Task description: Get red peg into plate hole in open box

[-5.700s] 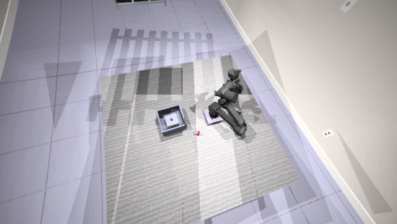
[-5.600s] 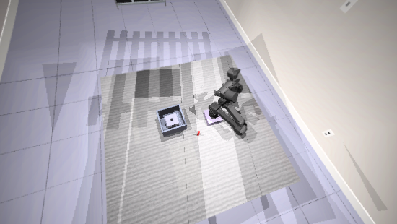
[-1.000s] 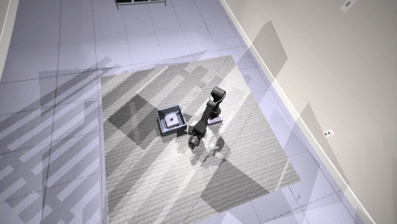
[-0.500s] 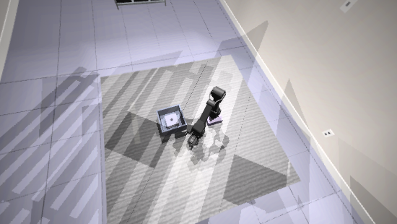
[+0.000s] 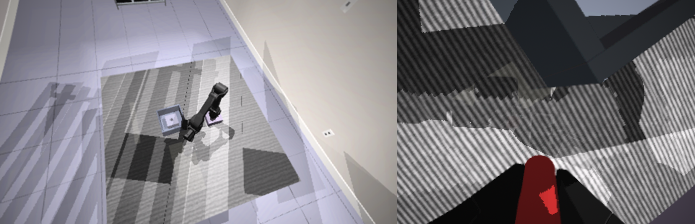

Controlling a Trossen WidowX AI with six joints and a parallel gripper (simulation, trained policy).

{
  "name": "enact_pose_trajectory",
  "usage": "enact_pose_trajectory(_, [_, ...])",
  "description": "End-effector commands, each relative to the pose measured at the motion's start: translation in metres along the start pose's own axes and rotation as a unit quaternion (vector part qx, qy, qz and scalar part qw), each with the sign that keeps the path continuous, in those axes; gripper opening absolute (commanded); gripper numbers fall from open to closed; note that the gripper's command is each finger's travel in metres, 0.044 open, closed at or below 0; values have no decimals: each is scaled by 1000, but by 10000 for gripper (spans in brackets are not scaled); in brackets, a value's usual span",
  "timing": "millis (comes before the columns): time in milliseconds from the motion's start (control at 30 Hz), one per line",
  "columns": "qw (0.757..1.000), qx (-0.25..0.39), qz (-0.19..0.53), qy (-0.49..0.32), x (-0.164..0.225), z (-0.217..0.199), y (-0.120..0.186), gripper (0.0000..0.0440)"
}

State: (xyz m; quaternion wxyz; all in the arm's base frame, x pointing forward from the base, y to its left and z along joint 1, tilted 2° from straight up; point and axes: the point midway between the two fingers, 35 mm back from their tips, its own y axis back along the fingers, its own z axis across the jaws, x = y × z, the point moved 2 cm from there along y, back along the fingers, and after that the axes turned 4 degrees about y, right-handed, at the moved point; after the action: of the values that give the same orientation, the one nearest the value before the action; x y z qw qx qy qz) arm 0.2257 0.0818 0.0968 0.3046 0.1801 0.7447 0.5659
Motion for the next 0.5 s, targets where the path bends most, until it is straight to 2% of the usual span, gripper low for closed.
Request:
enact_pose_trajectory(0, [1000, -3, -16, -16, -17, -3, 15, 0])
enact_pose_trajectory(467, [994, -3, -44, -98, -81, -21, 22, 0])
